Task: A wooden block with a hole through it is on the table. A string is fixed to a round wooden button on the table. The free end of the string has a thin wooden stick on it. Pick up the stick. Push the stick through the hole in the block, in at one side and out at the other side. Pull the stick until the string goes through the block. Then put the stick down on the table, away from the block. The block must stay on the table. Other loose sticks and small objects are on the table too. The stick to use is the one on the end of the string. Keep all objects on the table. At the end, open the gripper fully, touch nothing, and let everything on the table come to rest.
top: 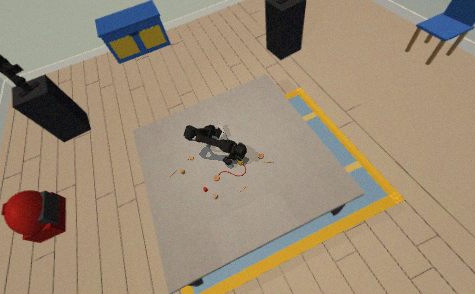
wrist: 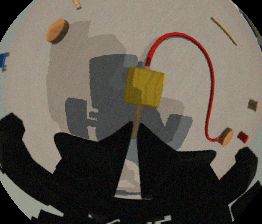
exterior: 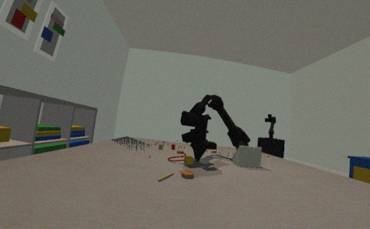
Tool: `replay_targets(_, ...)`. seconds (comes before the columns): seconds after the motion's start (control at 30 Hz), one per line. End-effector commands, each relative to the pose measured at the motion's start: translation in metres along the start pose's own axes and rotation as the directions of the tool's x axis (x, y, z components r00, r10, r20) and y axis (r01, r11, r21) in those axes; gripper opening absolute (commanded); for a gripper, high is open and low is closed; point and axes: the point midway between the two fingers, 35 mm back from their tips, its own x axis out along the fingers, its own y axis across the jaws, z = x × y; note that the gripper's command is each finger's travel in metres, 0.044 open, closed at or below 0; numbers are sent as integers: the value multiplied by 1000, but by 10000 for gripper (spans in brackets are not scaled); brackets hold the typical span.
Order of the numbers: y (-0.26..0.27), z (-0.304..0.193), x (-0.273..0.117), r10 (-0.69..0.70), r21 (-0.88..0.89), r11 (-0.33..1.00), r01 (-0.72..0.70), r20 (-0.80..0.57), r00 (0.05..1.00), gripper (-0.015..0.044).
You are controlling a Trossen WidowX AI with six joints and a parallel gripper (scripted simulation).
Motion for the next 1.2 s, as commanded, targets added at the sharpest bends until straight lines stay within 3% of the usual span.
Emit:
replay_targets(0.0, 0, -5, -1, 1, 6, 1000, -1, 4, 1000, 0)
replay_targets(1.17, 1, -48, -1, -10, 18, 1000, 10, 1, 1000, 0)
